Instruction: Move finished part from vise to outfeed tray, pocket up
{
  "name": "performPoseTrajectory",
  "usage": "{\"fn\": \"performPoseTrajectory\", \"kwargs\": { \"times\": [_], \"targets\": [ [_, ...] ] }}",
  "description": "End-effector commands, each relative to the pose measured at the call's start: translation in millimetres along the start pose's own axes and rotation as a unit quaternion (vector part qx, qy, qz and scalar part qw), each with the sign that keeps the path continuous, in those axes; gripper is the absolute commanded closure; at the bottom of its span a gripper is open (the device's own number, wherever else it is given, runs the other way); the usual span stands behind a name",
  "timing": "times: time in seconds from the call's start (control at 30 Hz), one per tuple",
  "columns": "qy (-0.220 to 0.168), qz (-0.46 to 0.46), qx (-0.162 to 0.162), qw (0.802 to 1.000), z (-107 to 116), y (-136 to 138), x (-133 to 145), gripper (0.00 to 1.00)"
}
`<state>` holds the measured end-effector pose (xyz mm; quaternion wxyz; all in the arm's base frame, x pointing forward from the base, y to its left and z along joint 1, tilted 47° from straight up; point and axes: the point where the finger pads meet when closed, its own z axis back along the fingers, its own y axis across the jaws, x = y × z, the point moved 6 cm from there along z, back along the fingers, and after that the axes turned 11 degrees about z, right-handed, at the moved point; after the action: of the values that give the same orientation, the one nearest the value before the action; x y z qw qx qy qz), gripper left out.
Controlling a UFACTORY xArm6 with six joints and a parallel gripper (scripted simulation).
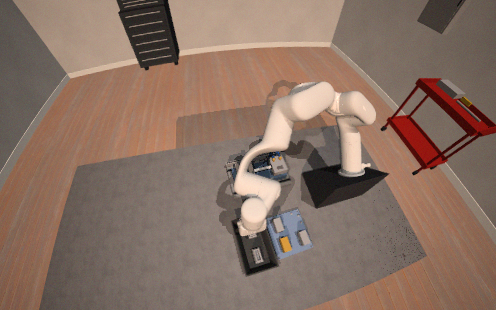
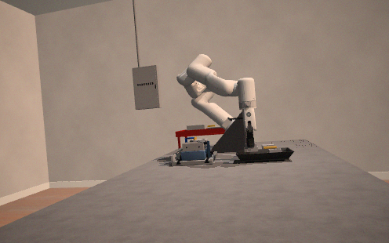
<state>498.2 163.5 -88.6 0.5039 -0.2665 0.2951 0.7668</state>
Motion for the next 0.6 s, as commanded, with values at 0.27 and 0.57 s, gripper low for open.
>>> {"fn": "performPoseTrajectory", "kwargs": {
  "times": [0.27,0.57],
  "targets": [
    [0.0,-0.001,-0.002,1.0,-11.2,-1.4,-0.1,1.0],
    [0.0,-0.001,-0.002,1.0,-15.0,-1.4,0.0,1.0]
  ]
}}
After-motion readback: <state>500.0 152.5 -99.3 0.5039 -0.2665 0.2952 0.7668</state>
